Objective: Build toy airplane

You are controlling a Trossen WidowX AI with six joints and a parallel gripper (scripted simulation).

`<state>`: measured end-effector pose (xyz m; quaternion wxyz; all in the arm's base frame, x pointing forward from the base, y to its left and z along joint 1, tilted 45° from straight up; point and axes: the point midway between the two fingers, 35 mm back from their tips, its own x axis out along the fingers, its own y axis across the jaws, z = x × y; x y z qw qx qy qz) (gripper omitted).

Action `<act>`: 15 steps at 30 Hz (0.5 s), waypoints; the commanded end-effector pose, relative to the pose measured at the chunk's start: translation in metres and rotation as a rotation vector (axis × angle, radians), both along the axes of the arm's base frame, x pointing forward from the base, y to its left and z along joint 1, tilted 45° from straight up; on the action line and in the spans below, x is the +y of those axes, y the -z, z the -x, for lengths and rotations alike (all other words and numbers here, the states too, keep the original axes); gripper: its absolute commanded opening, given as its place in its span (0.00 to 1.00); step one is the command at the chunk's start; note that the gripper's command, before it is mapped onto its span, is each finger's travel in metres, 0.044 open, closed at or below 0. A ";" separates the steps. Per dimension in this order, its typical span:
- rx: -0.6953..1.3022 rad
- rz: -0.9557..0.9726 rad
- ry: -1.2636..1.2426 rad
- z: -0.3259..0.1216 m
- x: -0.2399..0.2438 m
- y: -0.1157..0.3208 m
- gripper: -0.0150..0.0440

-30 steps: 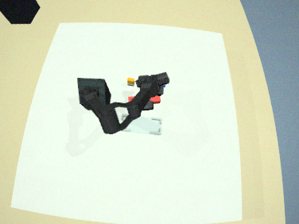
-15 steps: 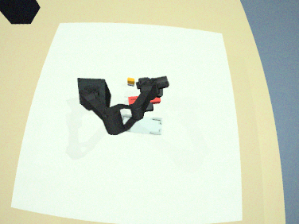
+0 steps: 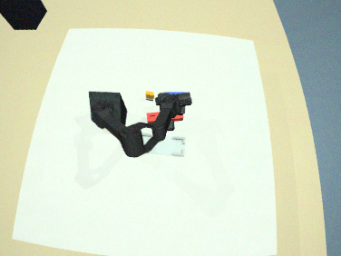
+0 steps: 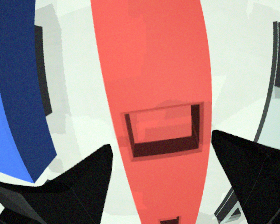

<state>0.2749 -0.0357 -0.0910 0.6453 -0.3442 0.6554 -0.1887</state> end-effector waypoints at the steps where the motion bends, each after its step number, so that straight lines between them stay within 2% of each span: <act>1: 0.009 0.007 -0.004 0.002 -0.002 0.002 0.69; 4: 0.009 0.007 -0.004 0.002 -0.002 0.002 0.56; 11: 0.009 0.007 -0.004 0.002 -0.002 0.002 0.48; 15: 0.009 0.005 -0.004 0.001 0.002 -0.001 0.30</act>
